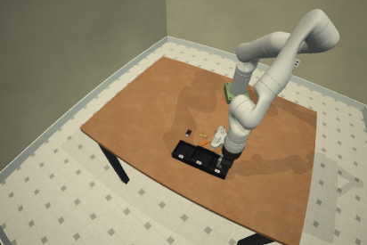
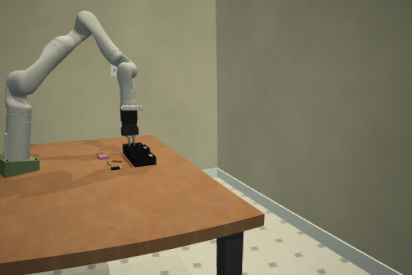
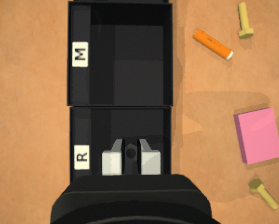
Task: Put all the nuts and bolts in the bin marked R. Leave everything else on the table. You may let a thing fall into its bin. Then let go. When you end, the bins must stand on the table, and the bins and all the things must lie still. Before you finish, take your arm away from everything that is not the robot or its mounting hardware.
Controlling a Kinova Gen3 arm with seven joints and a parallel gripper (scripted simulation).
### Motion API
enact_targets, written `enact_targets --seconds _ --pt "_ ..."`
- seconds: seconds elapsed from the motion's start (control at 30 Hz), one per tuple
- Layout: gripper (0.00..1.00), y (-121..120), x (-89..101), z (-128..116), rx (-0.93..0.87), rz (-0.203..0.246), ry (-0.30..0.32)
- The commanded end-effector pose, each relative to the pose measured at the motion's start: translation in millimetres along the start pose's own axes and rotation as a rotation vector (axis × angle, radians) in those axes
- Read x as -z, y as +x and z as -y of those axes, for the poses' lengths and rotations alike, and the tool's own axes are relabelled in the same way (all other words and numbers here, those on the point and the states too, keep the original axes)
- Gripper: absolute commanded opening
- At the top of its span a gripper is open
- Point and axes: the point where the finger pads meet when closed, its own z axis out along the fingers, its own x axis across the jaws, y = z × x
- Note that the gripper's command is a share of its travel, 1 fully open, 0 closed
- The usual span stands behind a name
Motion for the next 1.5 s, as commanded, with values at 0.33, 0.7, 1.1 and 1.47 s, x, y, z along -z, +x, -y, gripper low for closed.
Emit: enact_targets --seconds 0.33,0.7,1.1,1.47 --pt "0.64 -1 0.3 0 -0.002 0.001 0.0" --pt "0.64 -1 0.3 0 -0.002 0.001 0.0" --pt "0.64 -1 10.9 0 -0.002 0.001 0.0" --pt "0.64 -1 22.9 0 -0.002 0.001 0.0"
